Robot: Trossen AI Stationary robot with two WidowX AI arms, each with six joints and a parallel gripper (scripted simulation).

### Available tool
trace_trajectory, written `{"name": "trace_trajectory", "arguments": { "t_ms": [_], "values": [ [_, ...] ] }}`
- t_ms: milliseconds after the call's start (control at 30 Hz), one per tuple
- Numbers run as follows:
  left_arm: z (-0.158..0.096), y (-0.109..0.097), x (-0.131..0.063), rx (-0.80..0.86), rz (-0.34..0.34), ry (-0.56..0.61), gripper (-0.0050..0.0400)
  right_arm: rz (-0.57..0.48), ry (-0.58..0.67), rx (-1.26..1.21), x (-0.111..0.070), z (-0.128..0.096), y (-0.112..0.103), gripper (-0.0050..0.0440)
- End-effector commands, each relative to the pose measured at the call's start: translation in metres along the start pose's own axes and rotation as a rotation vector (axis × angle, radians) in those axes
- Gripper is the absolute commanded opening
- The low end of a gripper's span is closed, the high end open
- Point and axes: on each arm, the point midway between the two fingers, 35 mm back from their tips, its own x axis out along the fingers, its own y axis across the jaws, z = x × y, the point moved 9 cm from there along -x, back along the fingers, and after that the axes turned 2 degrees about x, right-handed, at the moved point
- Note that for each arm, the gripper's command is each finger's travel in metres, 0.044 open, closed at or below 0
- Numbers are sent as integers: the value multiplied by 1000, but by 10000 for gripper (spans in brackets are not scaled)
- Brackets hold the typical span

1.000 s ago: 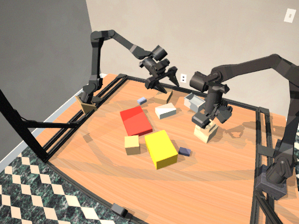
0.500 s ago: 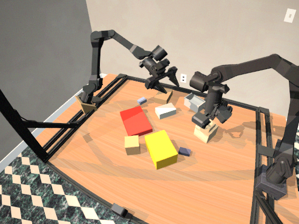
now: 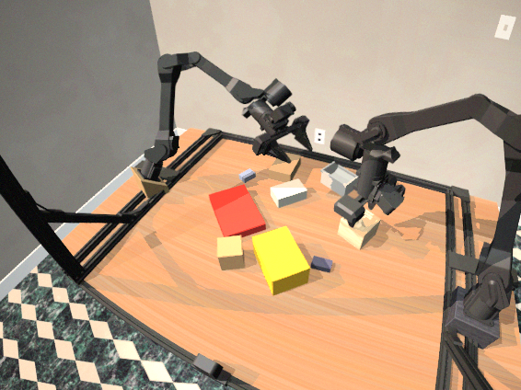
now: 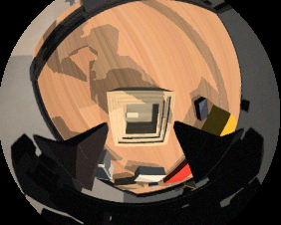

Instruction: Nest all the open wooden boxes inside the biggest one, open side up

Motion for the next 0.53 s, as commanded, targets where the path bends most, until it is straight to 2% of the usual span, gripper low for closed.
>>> {"name": "trace_trajectory", "arguments": {
  "t_ms": [0, 133, 500],
  "values": [
    [0, 0, 0, 3, -2, 0, 400, 0, 0, 0, 0, 0, 0, 400],
    [0, 0, 0, 3, -2, 0, 400, 0, 0, 63, -1, 0, 0, 400],
    [0, 0, 0, 3, -2, 0, 400, 0, 0, 889, -18, -1, 0, 400]
  ]
}}
